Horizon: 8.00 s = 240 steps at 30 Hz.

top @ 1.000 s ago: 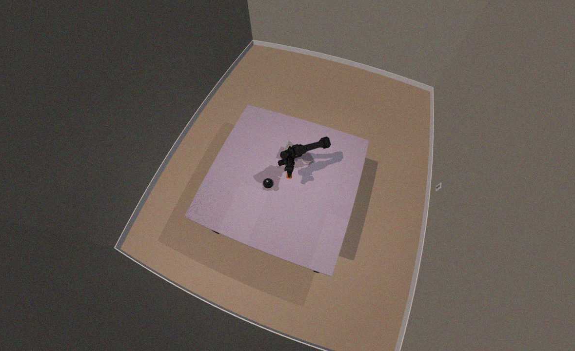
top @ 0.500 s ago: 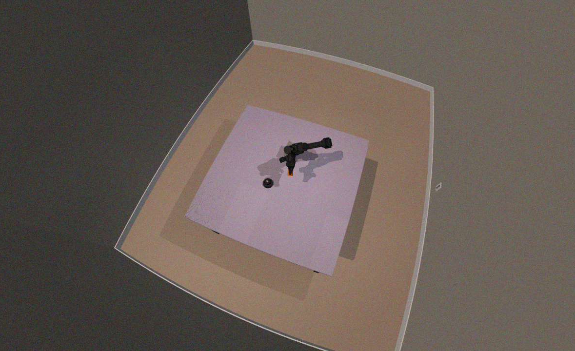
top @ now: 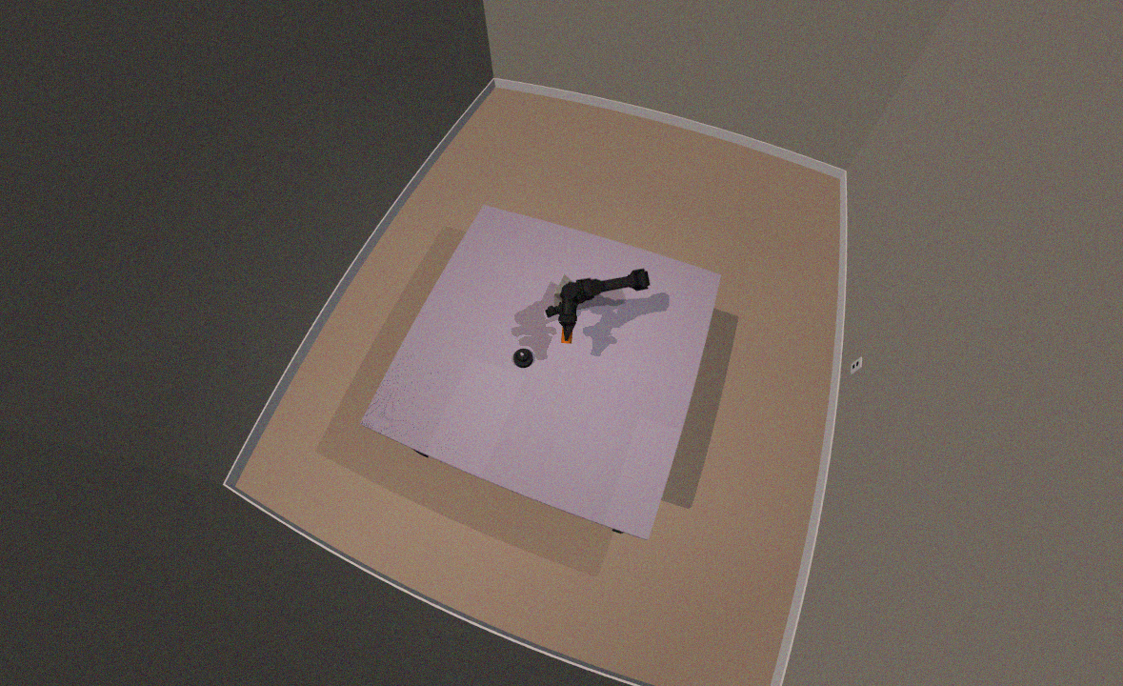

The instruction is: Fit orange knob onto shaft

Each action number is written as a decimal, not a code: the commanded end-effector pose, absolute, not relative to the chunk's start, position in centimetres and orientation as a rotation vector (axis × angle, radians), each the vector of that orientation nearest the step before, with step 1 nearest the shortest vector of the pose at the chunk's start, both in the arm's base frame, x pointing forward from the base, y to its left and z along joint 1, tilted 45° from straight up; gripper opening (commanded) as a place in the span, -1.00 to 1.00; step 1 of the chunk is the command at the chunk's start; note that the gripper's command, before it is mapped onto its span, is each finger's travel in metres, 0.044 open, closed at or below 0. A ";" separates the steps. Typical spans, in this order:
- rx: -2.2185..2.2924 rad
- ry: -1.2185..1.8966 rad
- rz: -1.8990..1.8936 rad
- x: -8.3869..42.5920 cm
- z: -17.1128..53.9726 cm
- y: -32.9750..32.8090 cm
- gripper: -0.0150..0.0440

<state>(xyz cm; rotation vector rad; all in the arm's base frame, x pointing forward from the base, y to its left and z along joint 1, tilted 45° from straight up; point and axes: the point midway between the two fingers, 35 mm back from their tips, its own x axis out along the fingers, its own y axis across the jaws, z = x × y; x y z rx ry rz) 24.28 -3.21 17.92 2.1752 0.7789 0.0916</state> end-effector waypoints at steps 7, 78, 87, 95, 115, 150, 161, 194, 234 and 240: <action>2.169 0.778 0.091 24.4 18.0 -3.3 -0.49; 1.576 1.717 -0.386 26.8 12.8 3.6 -0.49; 1.526 1.758 -0.411 27.2 11.0 5.2 -0.49; 1.518 1.760 -0.416 27.8 8.1 7.8 -0.49; 1.515 1.778 -0.406 28.3 2.6 13.1 -0.49; 1.507 1.773 -0.411 28.6 4.2 11.2 0.59; 1.512 1.776 -0.410 28.4 8.3 7.2 1.00; 1.510 1.773 -0.410 28.5 4.4 10.9 1.00; 1.513 1.776 -0.409 28.5 3.0 12.4 -0.47; 1.509 1.772 -0.414 28.9 4.1 11.1 -0.49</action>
